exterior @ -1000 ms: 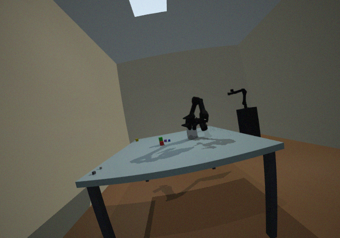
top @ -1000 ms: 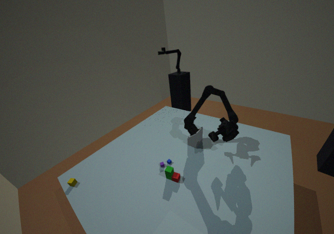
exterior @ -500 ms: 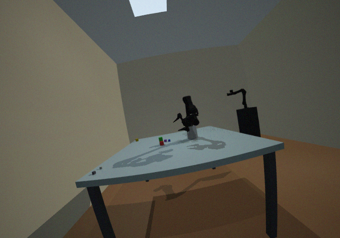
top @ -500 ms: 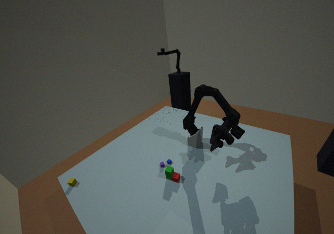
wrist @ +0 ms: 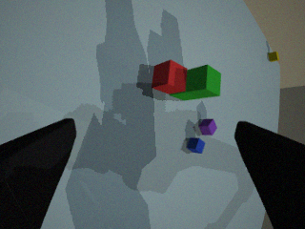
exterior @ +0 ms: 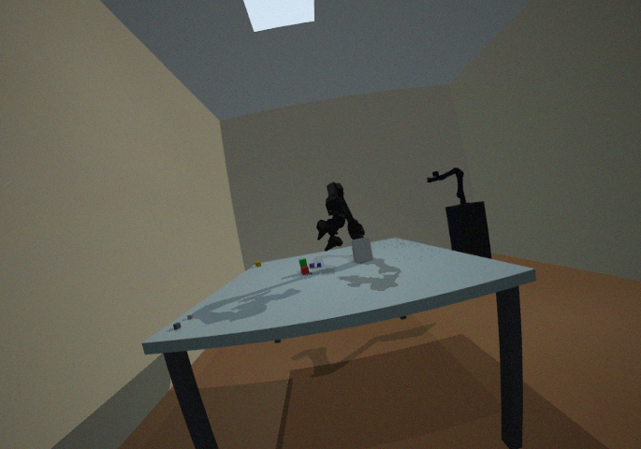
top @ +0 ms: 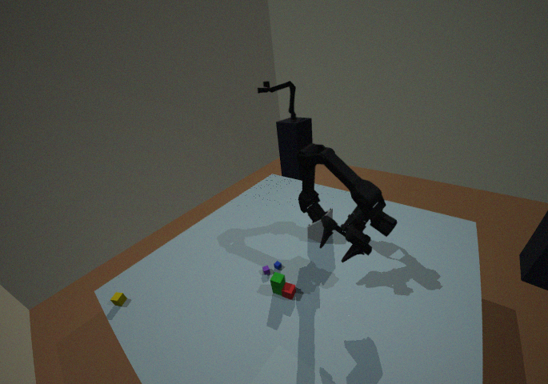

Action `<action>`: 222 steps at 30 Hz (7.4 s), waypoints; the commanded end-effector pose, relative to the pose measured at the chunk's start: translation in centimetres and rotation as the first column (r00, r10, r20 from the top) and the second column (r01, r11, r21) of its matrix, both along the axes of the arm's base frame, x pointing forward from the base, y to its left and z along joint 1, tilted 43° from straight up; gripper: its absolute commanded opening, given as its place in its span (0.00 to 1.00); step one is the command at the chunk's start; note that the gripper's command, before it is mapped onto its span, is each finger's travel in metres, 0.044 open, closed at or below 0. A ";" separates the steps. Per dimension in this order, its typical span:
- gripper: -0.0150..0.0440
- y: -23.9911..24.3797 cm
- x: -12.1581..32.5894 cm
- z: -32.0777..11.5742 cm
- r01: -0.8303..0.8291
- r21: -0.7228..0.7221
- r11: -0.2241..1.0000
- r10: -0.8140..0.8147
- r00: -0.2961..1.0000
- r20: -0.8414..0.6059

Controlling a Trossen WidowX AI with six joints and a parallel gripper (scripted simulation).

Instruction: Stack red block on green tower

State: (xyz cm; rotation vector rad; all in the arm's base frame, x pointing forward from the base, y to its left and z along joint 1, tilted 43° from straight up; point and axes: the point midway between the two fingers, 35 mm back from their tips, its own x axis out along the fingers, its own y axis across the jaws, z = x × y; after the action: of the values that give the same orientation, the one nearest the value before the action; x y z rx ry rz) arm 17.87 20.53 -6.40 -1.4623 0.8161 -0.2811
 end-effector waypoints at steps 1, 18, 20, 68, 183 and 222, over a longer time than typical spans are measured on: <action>1.00 -0.5 1.8 0.5 0.163 0.168 0.972 -0.174 0.983 0.055; 1.00 -3.8 9.1 2.1 0.511 0.719 0.471 -0.809 0.576 0.120; 1.00 -4.4 10.2 2.4 0.506 0.779 0.371 -0.872 0.478 0.105; 1.00 -13.6 16.3 -0.7 0.290 0.955 -0.065 -0.998 -0.041 -0.056; 0.25 -13.0 16.8 5.6 0.291 0.955 -0.064 -0.998 -0.041 -0.055; 0.74 -13.0 16.7 5.6 0.291 0.954 -0.069 -0.997 -0.046 -0.058</action>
State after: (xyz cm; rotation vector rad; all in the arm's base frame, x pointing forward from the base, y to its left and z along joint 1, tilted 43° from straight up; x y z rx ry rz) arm 34.61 7.53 -0.79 0.4366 0.7967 -1.2711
